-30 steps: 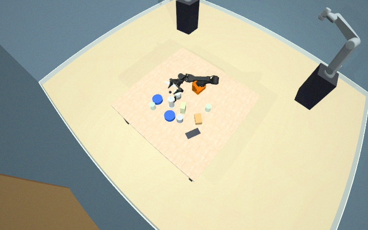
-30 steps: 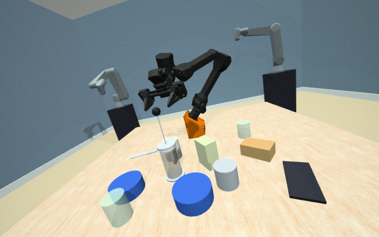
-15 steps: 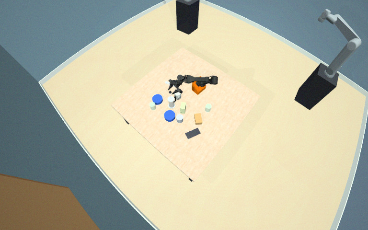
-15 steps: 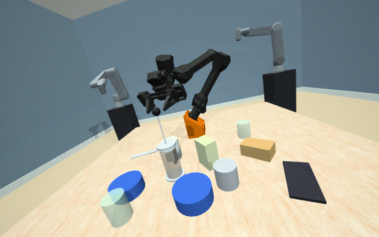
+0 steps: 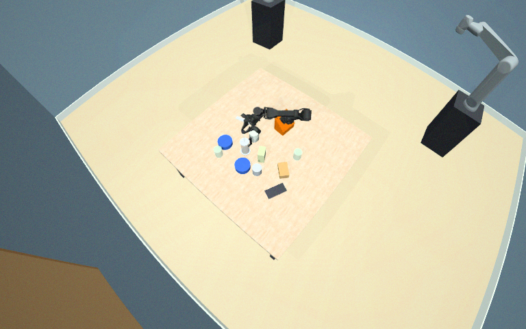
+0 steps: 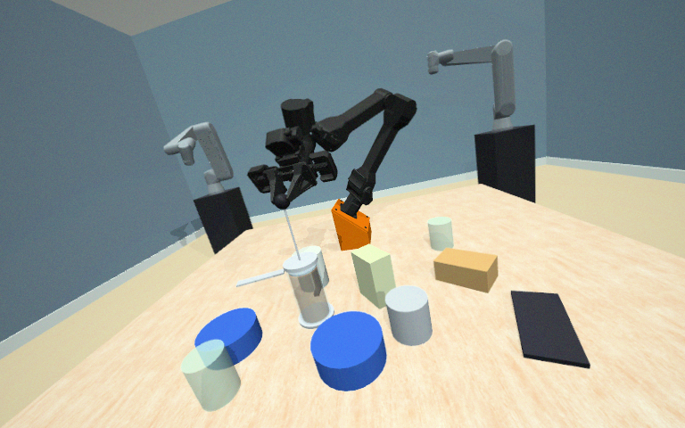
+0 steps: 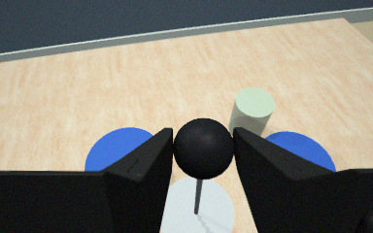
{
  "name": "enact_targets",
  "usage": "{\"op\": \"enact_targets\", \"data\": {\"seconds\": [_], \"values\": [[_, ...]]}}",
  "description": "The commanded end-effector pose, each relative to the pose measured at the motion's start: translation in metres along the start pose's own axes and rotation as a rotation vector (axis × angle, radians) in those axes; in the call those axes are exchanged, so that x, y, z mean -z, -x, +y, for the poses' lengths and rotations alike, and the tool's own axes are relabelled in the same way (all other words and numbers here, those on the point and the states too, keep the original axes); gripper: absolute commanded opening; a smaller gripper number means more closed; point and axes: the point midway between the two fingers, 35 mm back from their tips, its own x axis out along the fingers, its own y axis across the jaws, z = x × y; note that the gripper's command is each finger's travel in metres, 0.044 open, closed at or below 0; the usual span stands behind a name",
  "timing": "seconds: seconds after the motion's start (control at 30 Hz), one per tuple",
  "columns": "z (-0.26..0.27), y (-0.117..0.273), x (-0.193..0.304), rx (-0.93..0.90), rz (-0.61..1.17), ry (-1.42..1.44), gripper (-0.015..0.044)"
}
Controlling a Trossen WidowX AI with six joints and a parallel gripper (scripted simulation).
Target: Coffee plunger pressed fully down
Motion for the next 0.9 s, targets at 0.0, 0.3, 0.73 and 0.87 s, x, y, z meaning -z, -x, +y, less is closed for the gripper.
{"op": "enact_targets", "data": {"seconds": [0.0,0.3,0.73,0.87], "values": [[0.000,-0.001,0.001,0.001,-0.001,-0.002,0.0121],[-0.002,-0.010,0.011,0.002,0.001,-0.002,0.0121],[-0.003,-0.024,0.028,0.003,0.002,-0.001,0.0121],[-0.004,-0.028,0.033,0.004,0.003,-0.001,0.0121]]}}
